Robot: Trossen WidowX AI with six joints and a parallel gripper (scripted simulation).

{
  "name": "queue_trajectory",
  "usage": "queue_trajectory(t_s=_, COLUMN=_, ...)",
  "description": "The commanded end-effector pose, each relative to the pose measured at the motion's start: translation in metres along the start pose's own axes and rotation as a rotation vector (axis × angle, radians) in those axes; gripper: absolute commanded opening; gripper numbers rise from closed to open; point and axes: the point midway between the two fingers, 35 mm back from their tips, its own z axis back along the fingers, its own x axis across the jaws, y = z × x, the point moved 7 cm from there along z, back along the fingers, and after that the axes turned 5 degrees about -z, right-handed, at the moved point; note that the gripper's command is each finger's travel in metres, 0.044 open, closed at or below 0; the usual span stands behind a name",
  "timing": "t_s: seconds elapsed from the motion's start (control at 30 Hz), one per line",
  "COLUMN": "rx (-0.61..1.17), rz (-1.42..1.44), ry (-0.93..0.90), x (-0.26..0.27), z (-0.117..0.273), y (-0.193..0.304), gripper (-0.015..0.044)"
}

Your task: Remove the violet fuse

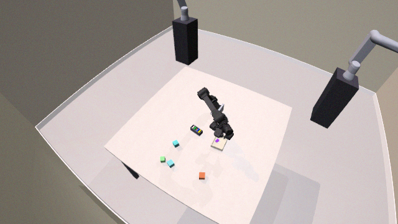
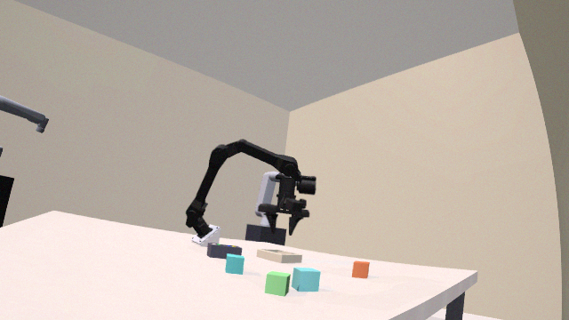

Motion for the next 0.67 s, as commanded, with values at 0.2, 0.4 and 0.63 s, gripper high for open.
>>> queue_trajectory(t_s=0.2, rx=0.004, rz=-0.001, ry=0.003, x=-0.0011, z=0.0020, y=-0.0007, gripper=0.0330)
queue_trajectory(t_s=0.4, rx=0.004, rz=-0.001, ry=0.003, x=-0.0011, z=0.0020, y=-0.0007, gripper=0.0330)
queue_trajectory(t_s=0.63, rx=0.004, rz=-0.001, ry=0.003, x=-0.0011, z=0.0020, y=-0.0007, gripper=0.0330)
